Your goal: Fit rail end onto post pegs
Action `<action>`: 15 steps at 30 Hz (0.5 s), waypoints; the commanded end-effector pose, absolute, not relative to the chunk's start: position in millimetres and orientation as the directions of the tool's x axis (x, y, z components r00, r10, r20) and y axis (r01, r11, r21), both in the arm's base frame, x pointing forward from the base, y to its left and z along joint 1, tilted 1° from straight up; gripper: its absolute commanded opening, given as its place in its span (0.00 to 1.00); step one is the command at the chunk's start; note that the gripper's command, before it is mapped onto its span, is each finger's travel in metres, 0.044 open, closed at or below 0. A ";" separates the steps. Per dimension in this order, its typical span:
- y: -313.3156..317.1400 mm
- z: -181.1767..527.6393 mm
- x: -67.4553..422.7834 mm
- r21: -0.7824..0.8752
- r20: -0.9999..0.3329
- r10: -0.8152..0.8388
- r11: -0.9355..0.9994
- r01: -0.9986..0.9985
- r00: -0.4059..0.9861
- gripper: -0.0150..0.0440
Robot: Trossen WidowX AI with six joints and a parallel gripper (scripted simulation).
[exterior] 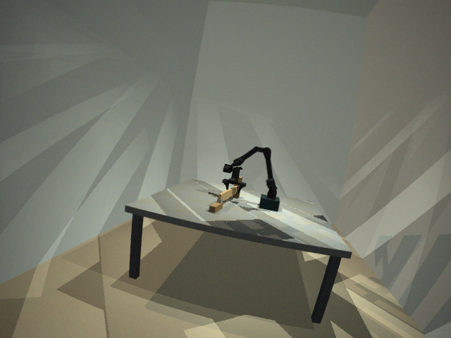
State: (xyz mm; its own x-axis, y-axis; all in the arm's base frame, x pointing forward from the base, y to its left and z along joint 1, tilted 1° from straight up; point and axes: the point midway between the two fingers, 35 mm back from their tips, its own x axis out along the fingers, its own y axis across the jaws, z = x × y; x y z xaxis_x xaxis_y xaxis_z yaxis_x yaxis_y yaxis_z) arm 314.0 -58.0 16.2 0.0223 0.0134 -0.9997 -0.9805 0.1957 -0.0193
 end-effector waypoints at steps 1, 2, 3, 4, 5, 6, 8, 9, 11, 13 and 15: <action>-43.8 30.9 317.5 -0.022 -1.000 0.011 0.197 -0.980 0.025 1.00; -35.5 39.3 318.7 -0.023 -1.000 0.010 0.197 -0.980 0.026 1.00; -30.5 44.4 319.2 -0.024 -1.000 0.010 0.197 -0.980 0.026 1.00; -28.8 46.2 319.4 -0.024 -1.000 0.010 0.197 -0.980 0.026 1.00; -28.8 46.2 319.4 -0.024 -1.000 0.010 0.197 -0.980 0.026 1.00; -28.8 46.2 319.4 -0.024 -1.000 0.010 0.197 -0.980 0.026 1.00; -28.8 46.2 319.4 -0.024 -1.000 0.010 0.197 -0.980 0.026 1.00; -28.8 46.2 319.4 -0.024 -1.000 0.010 0.197 -0.980 0.026 1.00; -28.8 46.2 319.4 -0.024 -1.000 0.010 0.197 -0.980 0.026 1.00; -28.8 46.2 319.4 -0.024 -1.000 0.010 0.197 -0.980 0.026 1.00; -28.8 46.2 319.4 -0.024 -1.000 0.010 0.197 -0.980 0.026 1.00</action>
State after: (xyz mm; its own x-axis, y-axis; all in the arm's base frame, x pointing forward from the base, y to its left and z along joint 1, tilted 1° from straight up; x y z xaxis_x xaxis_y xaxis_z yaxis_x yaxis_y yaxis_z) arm 319.3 -29.1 45.3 0.0266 0.0118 -0.9996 -0.9813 0.1909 -0.0239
